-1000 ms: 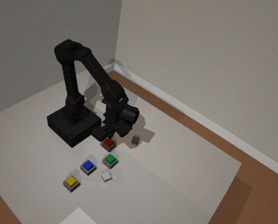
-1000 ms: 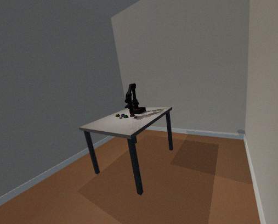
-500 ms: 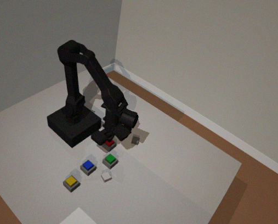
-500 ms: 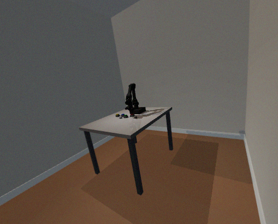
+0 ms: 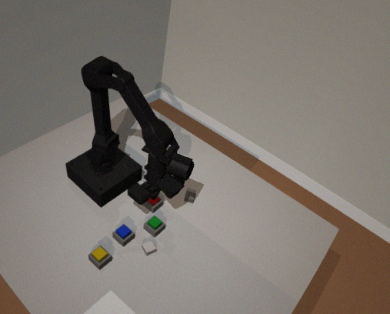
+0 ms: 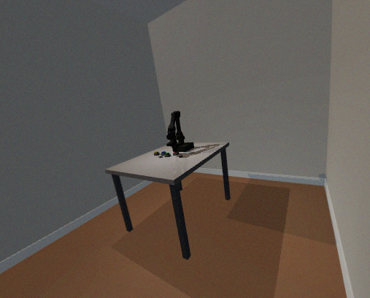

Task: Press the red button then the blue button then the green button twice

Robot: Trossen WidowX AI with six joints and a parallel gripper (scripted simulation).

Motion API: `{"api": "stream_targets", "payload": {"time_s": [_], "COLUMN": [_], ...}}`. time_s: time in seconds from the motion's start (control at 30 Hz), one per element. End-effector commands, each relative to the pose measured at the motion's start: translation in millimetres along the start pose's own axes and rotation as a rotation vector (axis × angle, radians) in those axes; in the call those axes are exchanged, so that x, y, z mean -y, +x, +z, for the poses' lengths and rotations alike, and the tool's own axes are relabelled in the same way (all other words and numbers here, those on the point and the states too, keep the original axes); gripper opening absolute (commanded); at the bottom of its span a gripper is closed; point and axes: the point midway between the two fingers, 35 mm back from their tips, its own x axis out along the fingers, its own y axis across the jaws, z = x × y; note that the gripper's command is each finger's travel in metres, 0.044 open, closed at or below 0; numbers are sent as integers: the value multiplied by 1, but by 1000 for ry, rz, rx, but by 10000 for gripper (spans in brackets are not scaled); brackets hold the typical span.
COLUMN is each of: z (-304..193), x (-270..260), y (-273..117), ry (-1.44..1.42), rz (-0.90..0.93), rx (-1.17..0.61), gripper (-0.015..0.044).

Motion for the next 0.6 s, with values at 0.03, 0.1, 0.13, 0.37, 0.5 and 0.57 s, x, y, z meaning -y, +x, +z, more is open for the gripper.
{"api": "stream_targets", "payload": {"time_s": [0.03, 0.1, 0.13, 0.37, 0.5, 0.57], "z": [0, 0, 0, 0, 2, 1], "x": [1, 1, 0, 0, 0, 0], "y": [0, 0, -2, -32, -70, -91], "ry": [0, 0, 0, 0, 0, 0], "rz": [-4, -4, 0, -3, -3, -3], "rx": [0, 0, 0, 0, 0, 0], "gripper": [20, 20, 20, 20, 20, 20]}}
